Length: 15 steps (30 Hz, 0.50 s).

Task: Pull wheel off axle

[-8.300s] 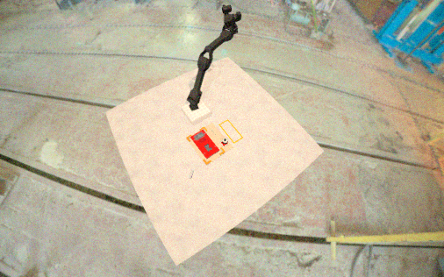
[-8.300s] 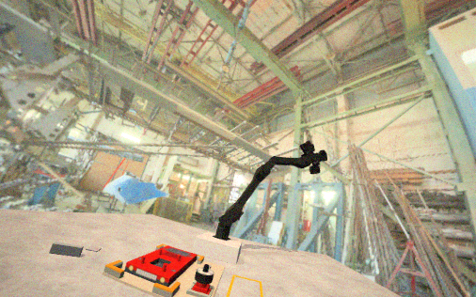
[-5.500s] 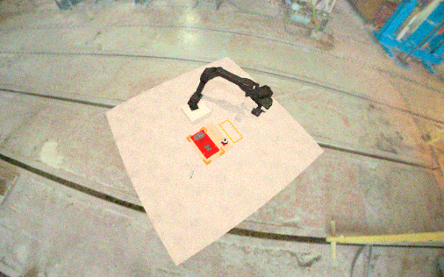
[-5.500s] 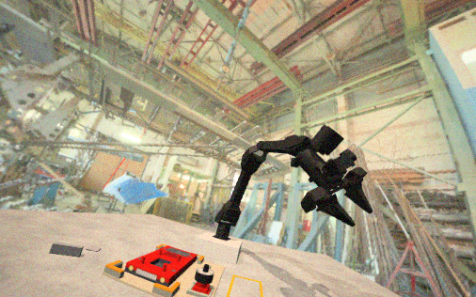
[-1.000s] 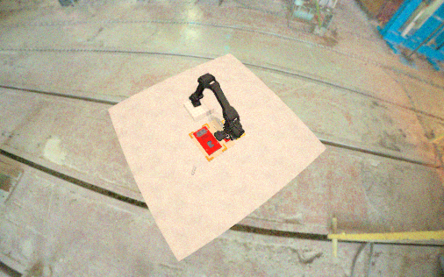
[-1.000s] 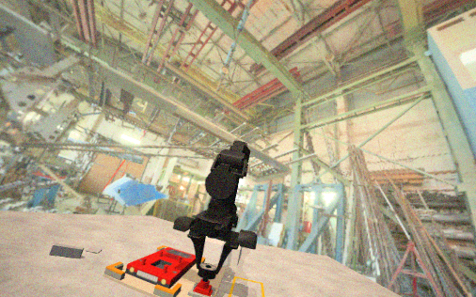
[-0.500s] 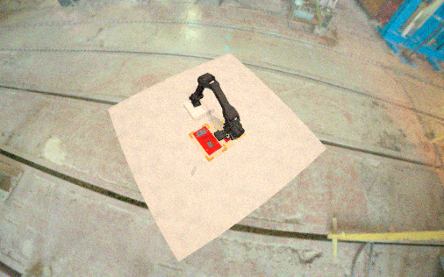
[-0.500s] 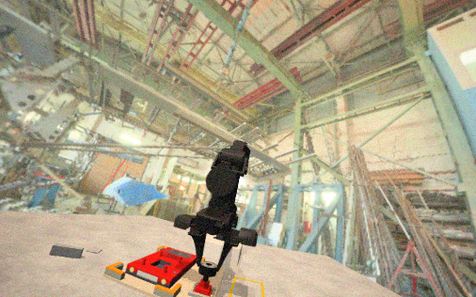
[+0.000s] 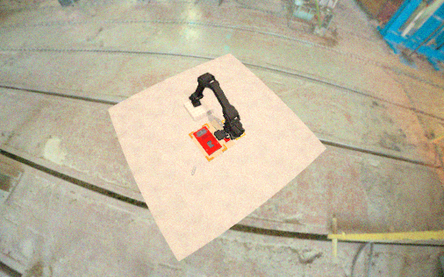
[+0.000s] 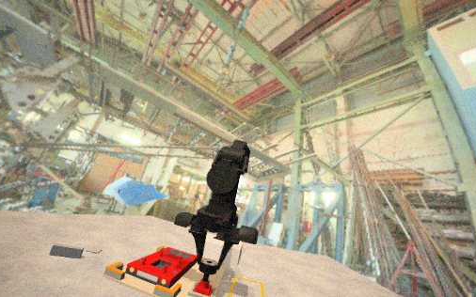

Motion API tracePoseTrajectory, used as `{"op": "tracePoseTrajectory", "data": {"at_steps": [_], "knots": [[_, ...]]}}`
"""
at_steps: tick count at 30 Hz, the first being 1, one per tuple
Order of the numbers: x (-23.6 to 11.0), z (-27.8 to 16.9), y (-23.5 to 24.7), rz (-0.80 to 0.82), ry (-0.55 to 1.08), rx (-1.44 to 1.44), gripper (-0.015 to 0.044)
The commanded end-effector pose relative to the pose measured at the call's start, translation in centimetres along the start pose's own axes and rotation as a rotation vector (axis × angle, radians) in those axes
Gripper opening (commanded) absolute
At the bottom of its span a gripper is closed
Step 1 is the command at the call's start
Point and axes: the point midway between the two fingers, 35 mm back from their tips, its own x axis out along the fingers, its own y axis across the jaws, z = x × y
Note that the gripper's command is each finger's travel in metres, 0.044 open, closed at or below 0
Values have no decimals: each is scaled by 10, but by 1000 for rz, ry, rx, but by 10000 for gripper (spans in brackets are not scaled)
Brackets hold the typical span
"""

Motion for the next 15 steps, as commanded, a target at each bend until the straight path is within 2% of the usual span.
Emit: {"op": "tracePoseTrajectory", "data": {"at_steps": [1, 15], "knots": [[-6, 2, 0, -2, -10, 1, 0], [-11, 1, 0, -3, -11, 2, 0]]}}
